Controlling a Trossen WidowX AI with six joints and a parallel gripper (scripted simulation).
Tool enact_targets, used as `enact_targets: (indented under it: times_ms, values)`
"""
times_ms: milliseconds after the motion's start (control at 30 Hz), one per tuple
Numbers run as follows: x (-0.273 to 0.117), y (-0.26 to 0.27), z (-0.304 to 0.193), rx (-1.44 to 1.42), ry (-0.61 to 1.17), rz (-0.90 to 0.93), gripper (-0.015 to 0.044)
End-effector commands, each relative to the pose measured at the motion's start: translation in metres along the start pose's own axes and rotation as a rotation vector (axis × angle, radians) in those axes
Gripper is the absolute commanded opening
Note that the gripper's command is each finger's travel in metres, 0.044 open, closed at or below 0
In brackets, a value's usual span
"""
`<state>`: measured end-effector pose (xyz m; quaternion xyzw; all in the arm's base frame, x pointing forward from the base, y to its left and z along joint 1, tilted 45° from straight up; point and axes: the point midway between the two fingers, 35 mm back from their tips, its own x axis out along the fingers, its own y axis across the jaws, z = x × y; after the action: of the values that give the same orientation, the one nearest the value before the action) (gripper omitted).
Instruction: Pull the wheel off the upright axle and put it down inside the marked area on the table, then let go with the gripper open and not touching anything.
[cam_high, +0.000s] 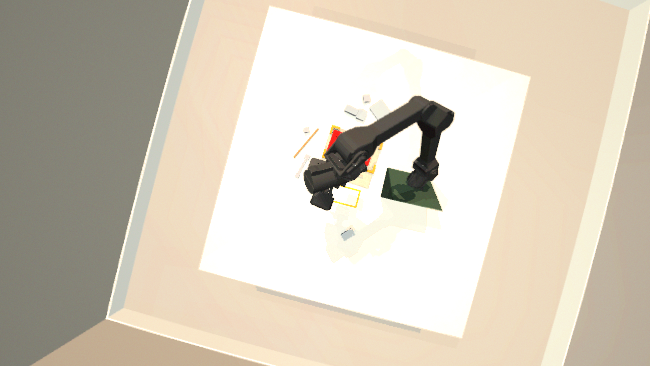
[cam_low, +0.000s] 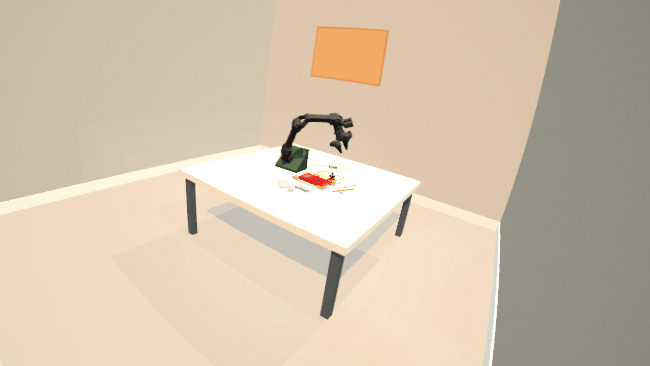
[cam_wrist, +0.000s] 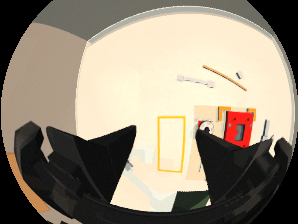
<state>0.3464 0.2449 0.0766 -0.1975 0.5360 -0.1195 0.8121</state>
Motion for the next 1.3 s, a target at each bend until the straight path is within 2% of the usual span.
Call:
enact_targets:
  times_ms: [0, 267, 767, 1267]
  values:
    - [0.031, -0.030, -0.012, -0.053, 0.104, -0.119, 0.0300]
    - [0.068, -0.077, -0.034, -0.134, 0.281, -0.276, 0.0300]
    - [0.069, -0.088, -0.028, -0.134, 0.281, -0.276, 0.0300]
    - [0.127, -0.106, -0.042, -0.133, 0.279, -0.278, 0.0300]
